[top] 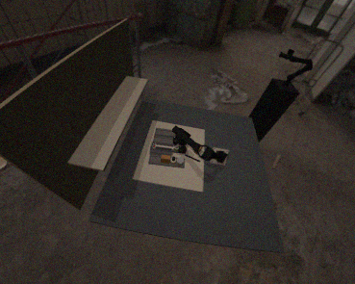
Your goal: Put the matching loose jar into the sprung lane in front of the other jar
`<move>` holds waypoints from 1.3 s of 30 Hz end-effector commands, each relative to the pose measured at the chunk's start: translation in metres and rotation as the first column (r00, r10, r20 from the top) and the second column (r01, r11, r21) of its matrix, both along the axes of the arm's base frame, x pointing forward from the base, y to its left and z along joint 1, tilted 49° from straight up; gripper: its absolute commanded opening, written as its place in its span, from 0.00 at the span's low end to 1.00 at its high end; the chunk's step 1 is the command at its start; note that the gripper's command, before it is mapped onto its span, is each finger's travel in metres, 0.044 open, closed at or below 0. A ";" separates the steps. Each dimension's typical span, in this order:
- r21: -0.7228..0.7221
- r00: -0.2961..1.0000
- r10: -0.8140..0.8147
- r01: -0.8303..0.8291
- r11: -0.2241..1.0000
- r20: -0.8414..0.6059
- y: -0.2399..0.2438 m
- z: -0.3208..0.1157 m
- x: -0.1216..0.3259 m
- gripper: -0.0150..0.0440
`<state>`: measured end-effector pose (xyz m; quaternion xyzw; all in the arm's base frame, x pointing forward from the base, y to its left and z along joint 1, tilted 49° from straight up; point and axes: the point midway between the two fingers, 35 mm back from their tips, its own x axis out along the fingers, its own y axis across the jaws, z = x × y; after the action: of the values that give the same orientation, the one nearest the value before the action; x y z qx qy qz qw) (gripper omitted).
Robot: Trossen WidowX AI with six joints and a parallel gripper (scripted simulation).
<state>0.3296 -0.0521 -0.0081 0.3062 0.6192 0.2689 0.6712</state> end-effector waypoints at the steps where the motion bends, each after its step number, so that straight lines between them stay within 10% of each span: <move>1: 0.008 1.000 -0.006 0.005 1.000 0.018 0.002 0.001 0.004 0.25; 39: 0.008 1.000 -0.005 0.005 1.000 0.018 0.004 0.000 -0.002 0.25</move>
<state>0.3258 -0.0500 -0.0096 0.3084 0.6172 0.2677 0.6726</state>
